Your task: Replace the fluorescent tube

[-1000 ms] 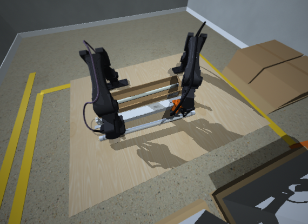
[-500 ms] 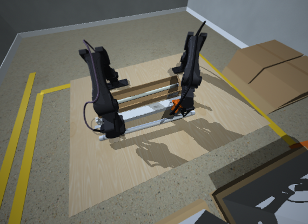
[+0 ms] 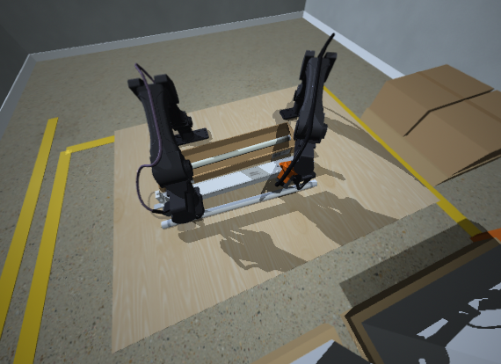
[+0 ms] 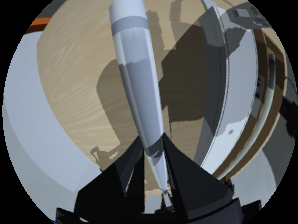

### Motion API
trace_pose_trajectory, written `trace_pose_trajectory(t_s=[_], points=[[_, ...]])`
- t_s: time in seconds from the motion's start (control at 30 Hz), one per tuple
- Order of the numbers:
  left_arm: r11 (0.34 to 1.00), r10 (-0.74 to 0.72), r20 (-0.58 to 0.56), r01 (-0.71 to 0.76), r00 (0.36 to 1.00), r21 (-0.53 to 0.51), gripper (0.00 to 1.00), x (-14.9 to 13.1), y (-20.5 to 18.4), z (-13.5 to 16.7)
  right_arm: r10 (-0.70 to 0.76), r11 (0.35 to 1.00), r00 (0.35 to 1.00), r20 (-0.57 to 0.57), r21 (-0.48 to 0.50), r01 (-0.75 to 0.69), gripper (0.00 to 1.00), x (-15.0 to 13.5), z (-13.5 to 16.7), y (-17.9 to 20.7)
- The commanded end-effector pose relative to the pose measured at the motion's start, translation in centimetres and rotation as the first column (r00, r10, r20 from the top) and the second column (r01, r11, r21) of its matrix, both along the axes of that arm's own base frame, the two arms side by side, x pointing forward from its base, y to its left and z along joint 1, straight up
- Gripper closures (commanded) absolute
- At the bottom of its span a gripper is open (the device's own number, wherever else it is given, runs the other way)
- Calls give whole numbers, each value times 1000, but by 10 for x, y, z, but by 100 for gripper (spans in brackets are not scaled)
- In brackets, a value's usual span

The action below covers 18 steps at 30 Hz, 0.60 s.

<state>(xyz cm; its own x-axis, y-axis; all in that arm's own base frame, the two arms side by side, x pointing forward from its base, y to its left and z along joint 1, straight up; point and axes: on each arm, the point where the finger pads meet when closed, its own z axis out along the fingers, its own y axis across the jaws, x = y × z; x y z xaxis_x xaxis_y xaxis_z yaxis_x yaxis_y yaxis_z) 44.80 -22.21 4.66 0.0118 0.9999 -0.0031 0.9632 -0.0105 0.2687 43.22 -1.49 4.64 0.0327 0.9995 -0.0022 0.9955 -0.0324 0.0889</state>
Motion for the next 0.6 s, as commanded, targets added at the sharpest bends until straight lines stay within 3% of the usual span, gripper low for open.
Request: trace_pose_trajectory(t_s=[0.0, 0.03, 0.1, 0.13, 0.57], points=[[1000, 11, 69, -10, 998, -28, 89, 13, 2, 33, -10, 1000, 998, 59, -15, 11, 89, 11, 25, -6], [999, 16, 94, -12, 995, -43, 89, 19, -2, 35, -12, 1000, 995, 102, -16, 14, 89, 21, 27, -7], [999, 11, 99, -7, 995, -44, 89, 18, -6, 35, -12, 1000, 999, 36, -14, 12, 89, 1, 7, -5], [1000, 6, 58, -4, 998, -21, 89, 5, -2, 18, -12, 1000, 999, 40, -14, 13, 89, 2, 8, -5], [1000, 0, 92, 2, 996, -25, 89, 5, -7, 21, -12, 1000, 997, 74, -15, 13, 89, 4, 9, -4]])
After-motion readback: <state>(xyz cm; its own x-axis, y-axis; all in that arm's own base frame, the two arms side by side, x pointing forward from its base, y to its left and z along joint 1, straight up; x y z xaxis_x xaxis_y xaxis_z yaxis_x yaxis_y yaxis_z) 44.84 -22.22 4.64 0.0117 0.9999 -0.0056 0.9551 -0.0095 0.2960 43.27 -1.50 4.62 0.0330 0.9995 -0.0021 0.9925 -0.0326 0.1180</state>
